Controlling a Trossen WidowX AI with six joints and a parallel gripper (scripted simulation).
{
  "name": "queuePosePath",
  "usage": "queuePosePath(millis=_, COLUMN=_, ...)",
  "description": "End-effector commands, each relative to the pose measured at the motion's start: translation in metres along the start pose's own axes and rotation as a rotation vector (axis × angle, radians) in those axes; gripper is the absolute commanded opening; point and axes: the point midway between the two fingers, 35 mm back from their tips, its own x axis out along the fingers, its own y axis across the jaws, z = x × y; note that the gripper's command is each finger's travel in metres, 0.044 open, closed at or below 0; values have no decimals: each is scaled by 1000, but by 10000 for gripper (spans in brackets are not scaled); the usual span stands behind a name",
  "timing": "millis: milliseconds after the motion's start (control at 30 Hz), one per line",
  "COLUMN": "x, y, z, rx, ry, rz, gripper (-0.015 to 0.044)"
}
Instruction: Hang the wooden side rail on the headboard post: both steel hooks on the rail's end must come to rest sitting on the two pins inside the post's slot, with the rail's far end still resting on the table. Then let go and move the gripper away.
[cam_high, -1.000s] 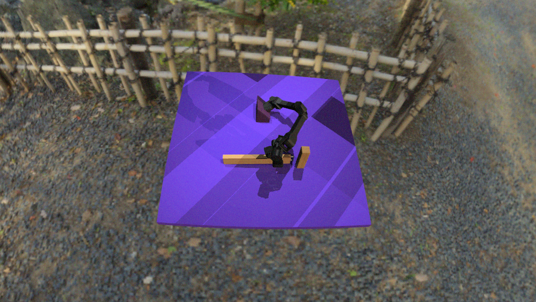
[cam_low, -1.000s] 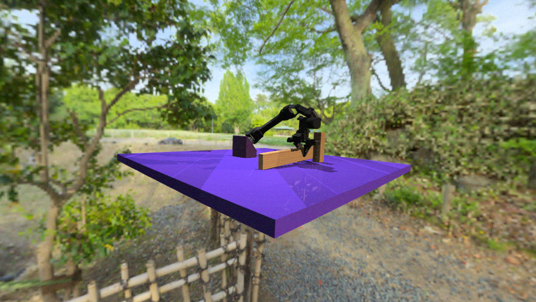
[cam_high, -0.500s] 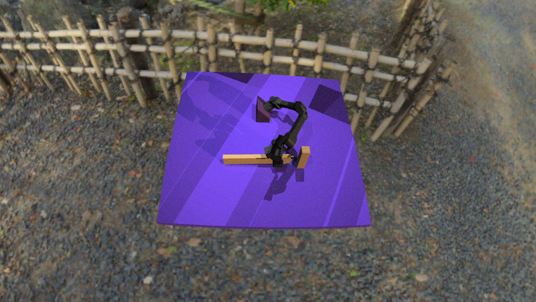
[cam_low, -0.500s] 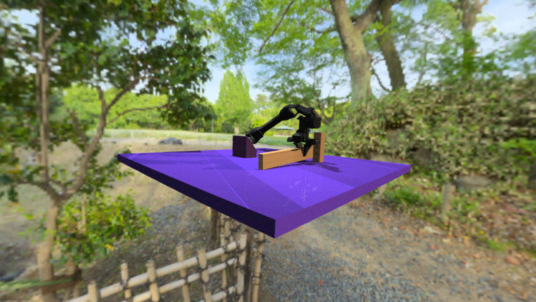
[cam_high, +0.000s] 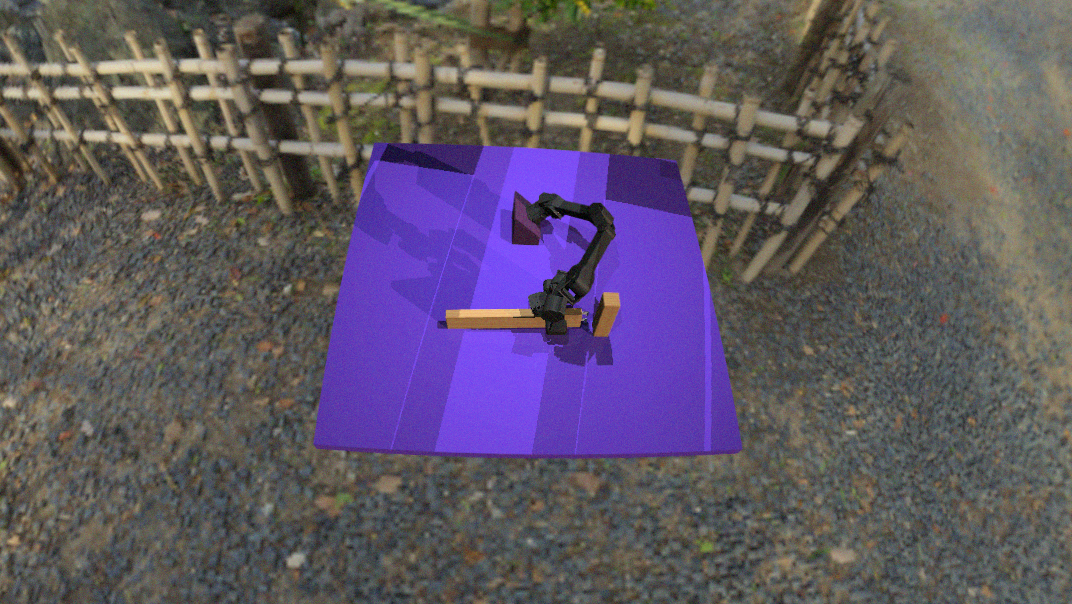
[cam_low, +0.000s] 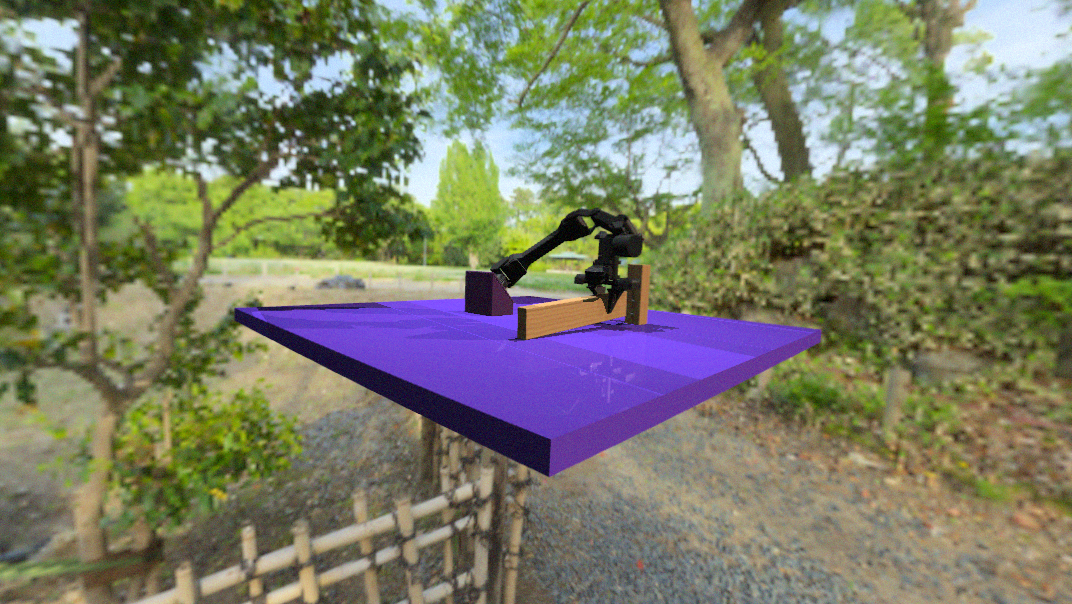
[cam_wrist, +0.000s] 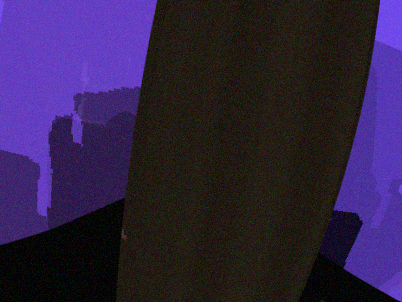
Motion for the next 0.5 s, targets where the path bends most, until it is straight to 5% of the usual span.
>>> queuePosePath(millis=0, x=-7, y=3, z=1, rx=-3, ry=-7, rz=18, gripper=0)
queuePosePath(millis=467, x=-8, y=4, z=0, rx=-3, ry=-7, rz=18, gripper=0)
